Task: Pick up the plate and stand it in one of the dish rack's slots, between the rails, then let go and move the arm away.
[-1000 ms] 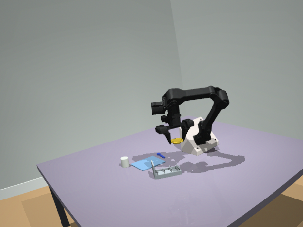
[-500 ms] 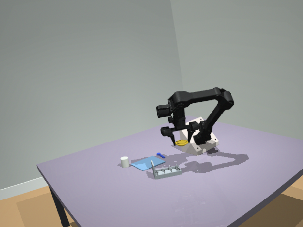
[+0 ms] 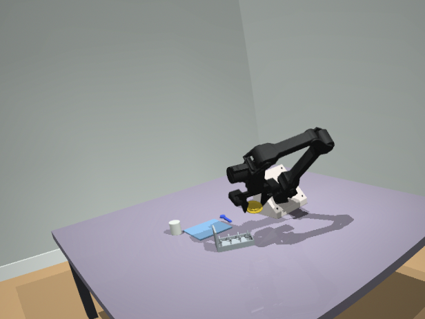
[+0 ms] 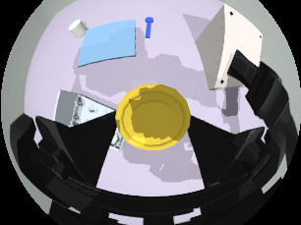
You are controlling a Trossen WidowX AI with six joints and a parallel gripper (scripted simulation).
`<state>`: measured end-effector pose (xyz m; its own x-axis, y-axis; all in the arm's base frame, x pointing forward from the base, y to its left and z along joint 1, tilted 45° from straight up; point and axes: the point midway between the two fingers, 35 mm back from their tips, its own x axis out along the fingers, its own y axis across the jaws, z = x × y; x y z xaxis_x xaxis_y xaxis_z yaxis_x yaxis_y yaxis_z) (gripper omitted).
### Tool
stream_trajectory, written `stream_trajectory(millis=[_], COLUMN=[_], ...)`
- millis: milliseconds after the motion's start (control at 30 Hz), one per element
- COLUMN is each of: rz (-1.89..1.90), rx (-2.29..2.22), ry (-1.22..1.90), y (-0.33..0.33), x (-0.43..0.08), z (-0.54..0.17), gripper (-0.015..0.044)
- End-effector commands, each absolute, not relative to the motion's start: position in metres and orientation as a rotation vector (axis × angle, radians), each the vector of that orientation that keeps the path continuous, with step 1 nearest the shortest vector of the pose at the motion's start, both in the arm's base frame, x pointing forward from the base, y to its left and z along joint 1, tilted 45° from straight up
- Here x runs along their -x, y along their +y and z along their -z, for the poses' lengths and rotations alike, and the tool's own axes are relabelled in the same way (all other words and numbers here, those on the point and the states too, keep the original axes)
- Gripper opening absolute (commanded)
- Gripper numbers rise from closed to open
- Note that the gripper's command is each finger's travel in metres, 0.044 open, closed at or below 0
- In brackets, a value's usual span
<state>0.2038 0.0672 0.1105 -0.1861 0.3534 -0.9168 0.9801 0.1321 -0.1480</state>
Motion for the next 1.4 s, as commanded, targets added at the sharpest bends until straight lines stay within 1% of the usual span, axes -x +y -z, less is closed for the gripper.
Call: stream_trajectory(millis=[0, 667, 1367], rz=[1.03, 0.816, 0.554], rx=[-1.233, -0.87, -0.694], ry=[1.602, 1.244, 0.828], y=[0.067, 0.074, 0.094], x=[-0.202, -0.21, -0.222], z=[-0.103, -0.073, -0.076], gripper=[0.0, 0.0, 0.0])
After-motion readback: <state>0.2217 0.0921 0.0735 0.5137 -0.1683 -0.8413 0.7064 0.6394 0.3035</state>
